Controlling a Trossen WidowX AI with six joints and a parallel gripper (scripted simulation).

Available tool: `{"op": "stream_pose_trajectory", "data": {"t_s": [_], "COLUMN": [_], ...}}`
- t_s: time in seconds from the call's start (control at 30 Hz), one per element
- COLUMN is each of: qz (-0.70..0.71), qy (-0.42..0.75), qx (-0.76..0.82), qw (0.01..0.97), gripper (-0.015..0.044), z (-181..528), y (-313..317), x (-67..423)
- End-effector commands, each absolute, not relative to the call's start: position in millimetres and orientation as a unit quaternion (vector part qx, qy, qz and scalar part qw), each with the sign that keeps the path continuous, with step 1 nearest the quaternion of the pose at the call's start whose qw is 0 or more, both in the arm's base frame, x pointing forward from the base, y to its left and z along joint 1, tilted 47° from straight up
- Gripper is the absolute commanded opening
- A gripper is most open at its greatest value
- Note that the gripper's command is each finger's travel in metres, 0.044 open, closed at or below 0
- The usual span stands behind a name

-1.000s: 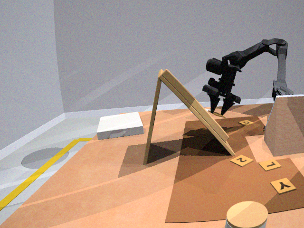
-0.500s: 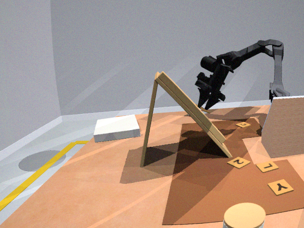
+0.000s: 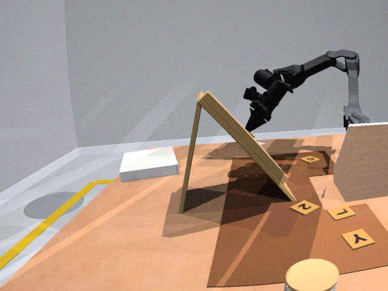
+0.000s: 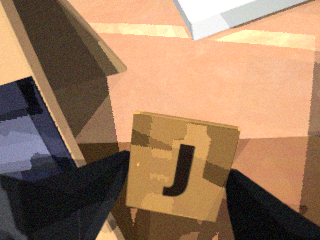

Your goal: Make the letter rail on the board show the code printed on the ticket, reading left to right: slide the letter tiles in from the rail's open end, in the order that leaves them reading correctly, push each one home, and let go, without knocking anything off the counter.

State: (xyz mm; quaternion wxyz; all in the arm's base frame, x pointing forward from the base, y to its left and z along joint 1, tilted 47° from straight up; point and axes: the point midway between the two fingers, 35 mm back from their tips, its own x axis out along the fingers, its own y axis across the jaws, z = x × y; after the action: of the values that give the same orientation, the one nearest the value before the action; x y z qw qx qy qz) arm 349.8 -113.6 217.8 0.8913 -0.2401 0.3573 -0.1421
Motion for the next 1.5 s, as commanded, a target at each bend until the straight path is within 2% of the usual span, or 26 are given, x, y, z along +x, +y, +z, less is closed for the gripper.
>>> {"op": "stream_pose_trajectory", "data": {"t_s": [0.0,0.3,1.47], "qz": [-0.115,-0.055,-0.054], "qy": [0.344,0.316,0.315], "qx": [-0.286,-0.401,-0.403], "qw": [0.887,0.858,0.857], "gripper": [0.0,0.0,0.0], "z": [228.6,246.2,246.7], "y": [-112.6,-111.3,-111.2], "x": [358.3,373.2,373.4]}}
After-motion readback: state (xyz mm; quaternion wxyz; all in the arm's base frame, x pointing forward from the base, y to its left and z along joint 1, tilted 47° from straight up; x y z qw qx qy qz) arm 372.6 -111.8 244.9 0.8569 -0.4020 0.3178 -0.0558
